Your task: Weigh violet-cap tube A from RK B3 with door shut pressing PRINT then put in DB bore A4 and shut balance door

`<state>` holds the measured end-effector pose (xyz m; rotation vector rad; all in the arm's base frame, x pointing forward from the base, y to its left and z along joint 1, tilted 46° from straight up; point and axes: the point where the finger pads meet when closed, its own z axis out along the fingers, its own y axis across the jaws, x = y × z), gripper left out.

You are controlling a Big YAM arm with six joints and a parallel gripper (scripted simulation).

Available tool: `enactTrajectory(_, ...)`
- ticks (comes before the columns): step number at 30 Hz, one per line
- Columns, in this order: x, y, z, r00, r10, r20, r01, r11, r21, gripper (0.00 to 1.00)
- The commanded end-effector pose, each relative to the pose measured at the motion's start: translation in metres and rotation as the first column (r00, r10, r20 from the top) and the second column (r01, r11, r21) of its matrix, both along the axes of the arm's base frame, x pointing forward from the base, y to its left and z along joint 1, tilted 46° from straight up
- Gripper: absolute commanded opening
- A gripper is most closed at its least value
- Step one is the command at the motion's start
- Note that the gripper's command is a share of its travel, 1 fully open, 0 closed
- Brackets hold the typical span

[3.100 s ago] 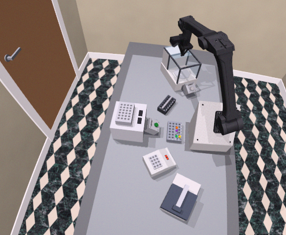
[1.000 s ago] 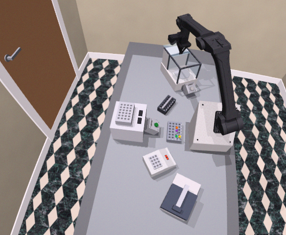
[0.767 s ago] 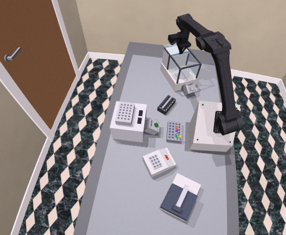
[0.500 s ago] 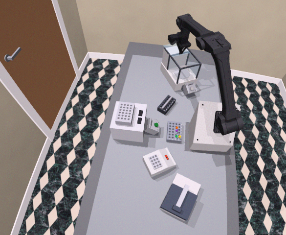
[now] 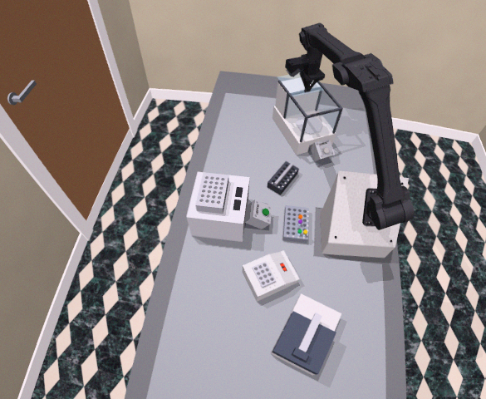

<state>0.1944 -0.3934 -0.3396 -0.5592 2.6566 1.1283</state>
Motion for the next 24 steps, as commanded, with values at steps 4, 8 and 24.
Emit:
enactTrajectory(4,0.01,-0.023,-0.008,1.0,-0.005,0.011,0.005,0.999,-0.051,0.06)
enactTrajectory(8,0.01,-0.023,-0.008,1.0,-0.005,0.011,0.005,0.999,-0.051,0.06)
enactTrajectory(24,0.005,-0.019,0.004,1.0,-0.003,0.014,0.004,0.999,-0.042,0.3)
